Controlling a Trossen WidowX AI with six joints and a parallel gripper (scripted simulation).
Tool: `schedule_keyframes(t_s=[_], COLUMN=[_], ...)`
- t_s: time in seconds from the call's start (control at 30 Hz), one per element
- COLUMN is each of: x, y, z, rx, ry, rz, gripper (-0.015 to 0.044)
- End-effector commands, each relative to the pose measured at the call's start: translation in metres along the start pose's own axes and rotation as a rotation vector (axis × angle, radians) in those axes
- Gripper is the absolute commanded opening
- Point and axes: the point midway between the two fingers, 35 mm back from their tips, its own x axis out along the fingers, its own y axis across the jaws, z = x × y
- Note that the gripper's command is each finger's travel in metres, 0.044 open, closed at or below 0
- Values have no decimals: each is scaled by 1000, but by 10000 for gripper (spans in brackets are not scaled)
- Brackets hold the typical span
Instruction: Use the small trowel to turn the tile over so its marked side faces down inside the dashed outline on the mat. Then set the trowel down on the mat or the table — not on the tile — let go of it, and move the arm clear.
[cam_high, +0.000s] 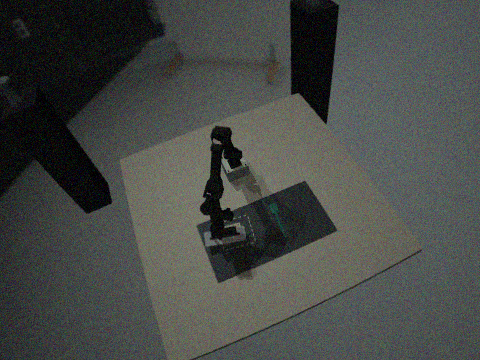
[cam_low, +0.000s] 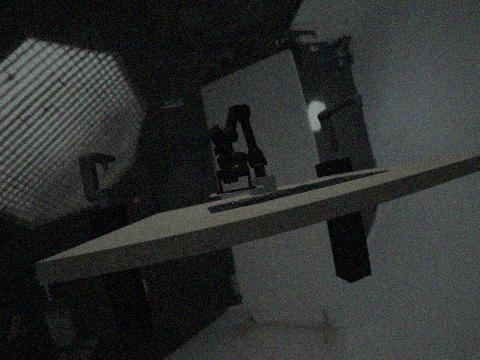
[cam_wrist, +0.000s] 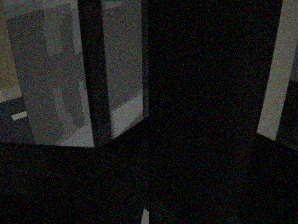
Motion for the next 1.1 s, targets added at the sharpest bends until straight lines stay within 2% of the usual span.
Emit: schedule_keyframes(t_s=[0.0, 0.7, 1.07], x=[0, -12, -10], y=[-2, 22, 26], z=[-21, -132, -136], rx=[-9, -37, -38], ry=[-6, -75, -76], rz=[-19, -135, -141], gripper=[0, 0, 0])
